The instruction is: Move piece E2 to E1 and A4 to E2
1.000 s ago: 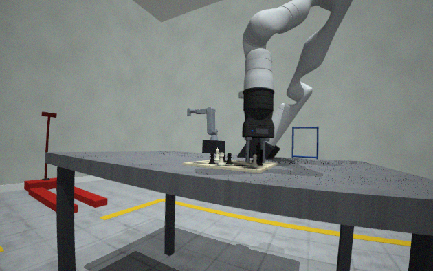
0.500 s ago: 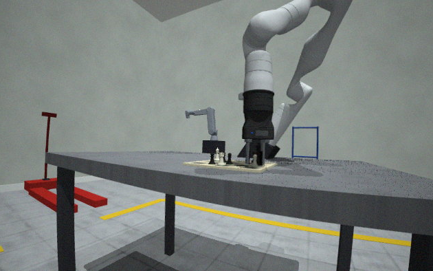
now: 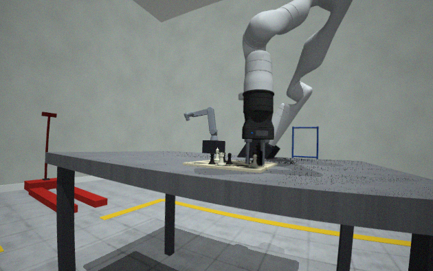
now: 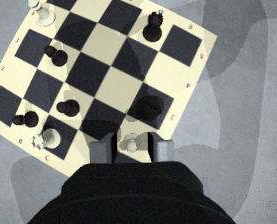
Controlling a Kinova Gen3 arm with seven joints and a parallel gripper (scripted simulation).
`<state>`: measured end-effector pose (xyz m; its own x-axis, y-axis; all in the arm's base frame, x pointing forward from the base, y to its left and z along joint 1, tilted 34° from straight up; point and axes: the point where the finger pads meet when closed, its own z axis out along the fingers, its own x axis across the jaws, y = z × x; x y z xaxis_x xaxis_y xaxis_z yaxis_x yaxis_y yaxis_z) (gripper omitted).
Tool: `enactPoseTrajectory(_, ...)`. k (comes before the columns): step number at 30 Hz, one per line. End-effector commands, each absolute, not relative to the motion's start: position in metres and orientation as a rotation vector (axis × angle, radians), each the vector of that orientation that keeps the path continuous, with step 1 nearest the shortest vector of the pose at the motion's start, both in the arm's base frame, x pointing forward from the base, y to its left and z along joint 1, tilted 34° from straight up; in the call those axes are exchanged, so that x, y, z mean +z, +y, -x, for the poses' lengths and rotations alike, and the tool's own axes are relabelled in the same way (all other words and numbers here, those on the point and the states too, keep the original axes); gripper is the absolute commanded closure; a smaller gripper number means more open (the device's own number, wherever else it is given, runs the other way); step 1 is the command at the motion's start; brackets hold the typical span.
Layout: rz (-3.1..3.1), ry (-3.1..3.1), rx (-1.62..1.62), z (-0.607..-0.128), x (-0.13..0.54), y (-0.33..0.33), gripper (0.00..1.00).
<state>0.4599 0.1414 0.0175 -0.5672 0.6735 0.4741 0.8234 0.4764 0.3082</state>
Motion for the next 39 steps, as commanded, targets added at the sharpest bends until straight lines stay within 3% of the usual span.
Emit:
enactPoseTrajectory(1,1.275,-2.440,-0.744,-0.4606,0.0181,0.1407,0.32)
enactPoseTrajectory(11,1.275,-2.440,-0.744,-0.4606,0.0181,0.1407,0.32)
enactPoseTrajectory(12,1.275,-2.440,-0.744,-0.4606,0.0181,0.1407,1.00)
enactPoseTrajectory(39,1.275,-2.440,-0.744,-0.4606,0.0181,0.1407,1.00)
